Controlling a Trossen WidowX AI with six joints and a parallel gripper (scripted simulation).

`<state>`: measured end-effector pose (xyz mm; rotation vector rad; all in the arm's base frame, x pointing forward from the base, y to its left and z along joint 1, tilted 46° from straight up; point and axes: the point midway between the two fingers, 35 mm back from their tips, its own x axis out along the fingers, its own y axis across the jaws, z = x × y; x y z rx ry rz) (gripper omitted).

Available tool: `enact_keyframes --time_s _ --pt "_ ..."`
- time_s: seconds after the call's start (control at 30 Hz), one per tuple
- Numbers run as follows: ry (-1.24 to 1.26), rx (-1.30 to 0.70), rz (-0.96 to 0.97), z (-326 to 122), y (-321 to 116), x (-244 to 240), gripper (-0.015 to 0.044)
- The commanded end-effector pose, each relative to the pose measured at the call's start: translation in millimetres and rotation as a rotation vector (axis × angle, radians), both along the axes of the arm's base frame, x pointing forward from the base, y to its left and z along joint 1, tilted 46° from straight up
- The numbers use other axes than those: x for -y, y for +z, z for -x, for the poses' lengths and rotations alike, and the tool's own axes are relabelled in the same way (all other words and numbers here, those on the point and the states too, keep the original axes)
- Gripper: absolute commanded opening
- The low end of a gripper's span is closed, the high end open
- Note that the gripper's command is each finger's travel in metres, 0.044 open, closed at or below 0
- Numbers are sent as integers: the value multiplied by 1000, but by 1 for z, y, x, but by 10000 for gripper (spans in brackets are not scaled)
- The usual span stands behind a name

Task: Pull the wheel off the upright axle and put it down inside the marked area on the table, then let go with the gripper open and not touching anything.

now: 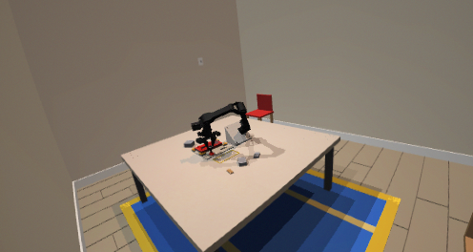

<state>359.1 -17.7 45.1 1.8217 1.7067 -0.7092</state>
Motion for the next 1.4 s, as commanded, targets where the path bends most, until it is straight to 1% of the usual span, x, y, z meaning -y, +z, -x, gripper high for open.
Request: enact_keyframes --time_s 0.0,0.83,1.23,1.3,1.37 --pt "-2 6 5 0 3 3 0" --pt "-4 6 4 1 9 9 0" --pt "-4 6 5 4 34 33 0" --pt "-7 4 0 3 28 26 0" --pt "-7 3 1 5 32 23 0"
